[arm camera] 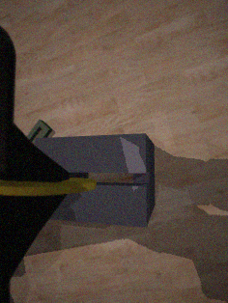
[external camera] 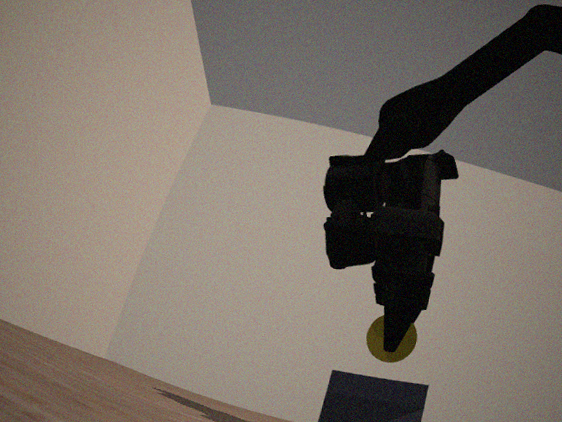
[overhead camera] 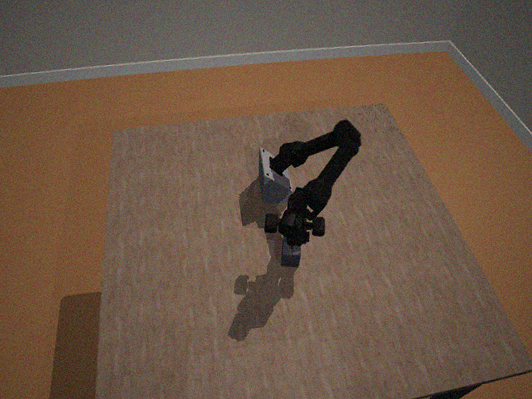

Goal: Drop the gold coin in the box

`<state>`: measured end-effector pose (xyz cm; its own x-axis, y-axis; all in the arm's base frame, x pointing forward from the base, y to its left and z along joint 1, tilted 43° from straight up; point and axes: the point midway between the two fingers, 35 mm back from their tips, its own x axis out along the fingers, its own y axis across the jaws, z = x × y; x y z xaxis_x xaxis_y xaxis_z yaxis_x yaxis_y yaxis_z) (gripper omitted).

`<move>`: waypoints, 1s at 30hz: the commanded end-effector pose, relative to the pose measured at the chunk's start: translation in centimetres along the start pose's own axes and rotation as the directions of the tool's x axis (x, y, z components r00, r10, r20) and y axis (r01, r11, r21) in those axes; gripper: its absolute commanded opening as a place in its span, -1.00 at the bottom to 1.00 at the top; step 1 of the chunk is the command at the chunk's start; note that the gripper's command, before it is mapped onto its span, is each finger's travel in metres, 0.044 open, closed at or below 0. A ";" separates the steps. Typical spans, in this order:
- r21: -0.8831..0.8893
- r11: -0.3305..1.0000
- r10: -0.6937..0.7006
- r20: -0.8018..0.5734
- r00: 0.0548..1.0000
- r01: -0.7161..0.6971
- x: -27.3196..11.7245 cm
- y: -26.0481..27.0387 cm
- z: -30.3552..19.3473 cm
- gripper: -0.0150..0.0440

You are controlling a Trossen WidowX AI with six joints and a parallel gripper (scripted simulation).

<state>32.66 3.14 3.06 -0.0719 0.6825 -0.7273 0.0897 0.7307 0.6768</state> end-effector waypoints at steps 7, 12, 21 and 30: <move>0.001 1.000 0.000 0.001 1.000 0.000 0.5 0.0 0.1 -0.49; 0.001 1.000 0.000 0.001 1.000 0.000 0.8 0.0 0.1 -0.49; 0.002 1.000 0.000 0.001 1.000 0.000 1.4 0.1 0.1 -0.49; -0.002 1.000 -0.005 -0.001 1.000 0.005 1.6 0.0 0.1 -0.31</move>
<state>32.60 4.29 1.83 -0.0739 0.6788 -0.7306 0.0882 0.7341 0.6732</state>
